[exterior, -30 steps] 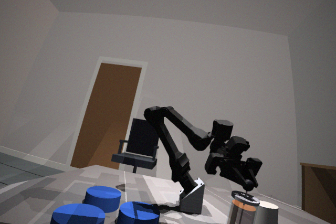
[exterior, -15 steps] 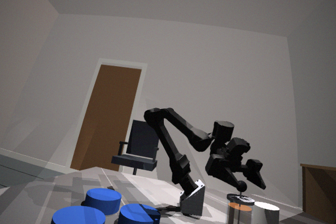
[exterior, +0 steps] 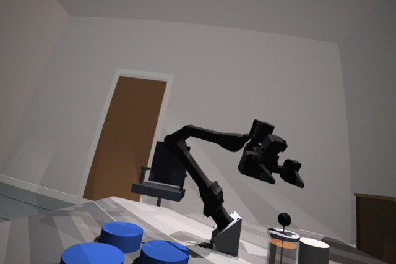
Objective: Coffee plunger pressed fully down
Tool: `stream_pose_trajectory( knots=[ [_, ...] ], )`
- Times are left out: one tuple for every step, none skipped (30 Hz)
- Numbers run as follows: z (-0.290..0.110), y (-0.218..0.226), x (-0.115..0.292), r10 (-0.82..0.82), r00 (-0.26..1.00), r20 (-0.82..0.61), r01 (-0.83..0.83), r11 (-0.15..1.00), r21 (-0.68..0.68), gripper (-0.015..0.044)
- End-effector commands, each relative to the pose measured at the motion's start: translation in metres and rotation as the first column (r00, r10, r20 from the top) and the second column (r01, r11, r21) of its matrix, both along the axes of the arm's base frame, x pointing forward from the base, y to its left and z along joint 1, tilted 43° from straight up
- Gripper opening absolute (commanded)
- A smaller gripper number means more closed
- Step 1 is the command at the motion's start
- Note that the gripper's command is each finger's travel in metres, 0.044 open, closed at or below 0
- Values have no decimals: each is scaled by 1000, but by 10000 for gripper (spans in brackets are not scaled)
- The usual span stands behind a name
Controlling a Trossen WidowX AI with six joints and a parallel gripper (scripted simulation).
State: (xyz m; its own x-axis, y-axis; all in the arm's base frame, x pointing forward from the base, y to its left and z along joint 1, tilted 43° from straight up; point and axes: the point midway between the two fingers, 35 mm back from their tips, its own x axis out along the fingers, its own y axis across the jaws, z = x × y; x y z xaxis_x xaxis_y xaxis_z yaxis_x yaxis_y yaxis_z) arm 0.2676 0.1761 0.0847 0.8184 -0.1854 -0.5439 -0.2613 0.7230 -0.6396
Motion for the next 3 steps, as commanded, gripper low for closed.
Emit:
stream_pose_trajectory(
  knots=[
    [2, 0, -1, -5, 1000, -2, 5, 1000, -4, 440],
    [2, 0, -1, -5, 1000, -2, 5, 1000, -4, 440],
    [2, 0, -1, -5, 1000, -2, 5, 1000, -4, 440]
  ],
)
